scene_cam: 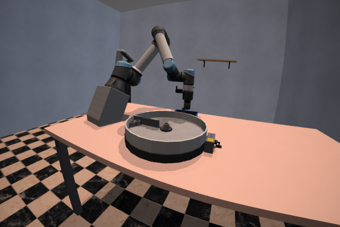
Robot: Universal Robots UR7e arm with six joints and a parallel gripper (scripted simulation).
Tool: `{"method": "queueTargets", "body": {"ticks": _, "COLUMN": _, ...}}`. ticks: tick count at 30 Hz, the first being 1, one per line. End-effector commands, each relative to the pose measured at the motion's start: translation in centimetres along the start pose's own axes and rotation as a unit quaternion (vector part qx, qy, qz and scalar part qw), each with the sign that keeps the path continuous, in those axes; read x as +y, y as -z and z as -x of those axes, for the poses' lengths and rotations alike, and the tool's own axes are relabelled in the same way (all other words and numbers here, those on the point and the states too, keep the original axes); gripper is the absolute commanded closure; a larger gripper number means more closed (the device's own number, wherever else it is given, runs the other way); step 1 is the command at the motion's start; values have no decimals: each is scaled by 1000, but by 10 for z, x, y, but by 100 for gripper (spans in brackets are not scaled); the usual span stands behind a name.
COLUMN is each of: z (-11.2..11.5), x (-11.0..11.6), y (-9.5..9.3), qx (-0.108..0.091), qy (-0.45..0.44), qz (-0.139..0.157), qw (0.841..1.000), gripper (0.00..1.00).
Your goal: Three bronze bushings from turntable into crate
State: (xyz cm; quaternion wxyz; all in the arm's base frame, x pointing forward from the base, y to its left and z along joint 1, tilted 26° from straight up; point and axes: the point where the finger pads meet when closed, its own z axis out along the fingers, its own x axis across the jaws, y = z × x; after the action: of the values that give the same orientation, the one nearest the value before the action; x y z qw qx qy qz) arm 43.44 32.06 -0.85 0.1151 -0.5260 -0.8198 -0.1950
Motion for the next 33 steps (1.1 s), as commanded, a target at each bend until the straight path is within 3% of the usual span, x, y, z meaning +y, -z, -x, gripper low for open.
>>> {"method": "queueTargets", "body": {"ticks": 1, "z": 0, "x": 0, "y": 2, "qx": 0, "qy": 0, "qz": 1, "qw": 1000, "gripper": 58}}
{"method": "queueTargets", "body": {"ticks": 26, "z": 0, "x": 0, "y": 7, "qx": 0, "qy": 0, "qz": 1, "qw": 1000, "gripper": 58}}
{"method": "queueTargets", "body": {"ticks": 31, "z": 0, "x": 0, "y": 64, "qx": 0, "qy": 0, "qz": 1, "qw": 1000, "gripper": 58}}
{"method": "queueTargets", "body": {"ticks": 33, "z": 0, "x": 0, "y": 64, "qx": 0, "qy": 0, "qz": 1, "qw": 1000, "gripper": 58}}
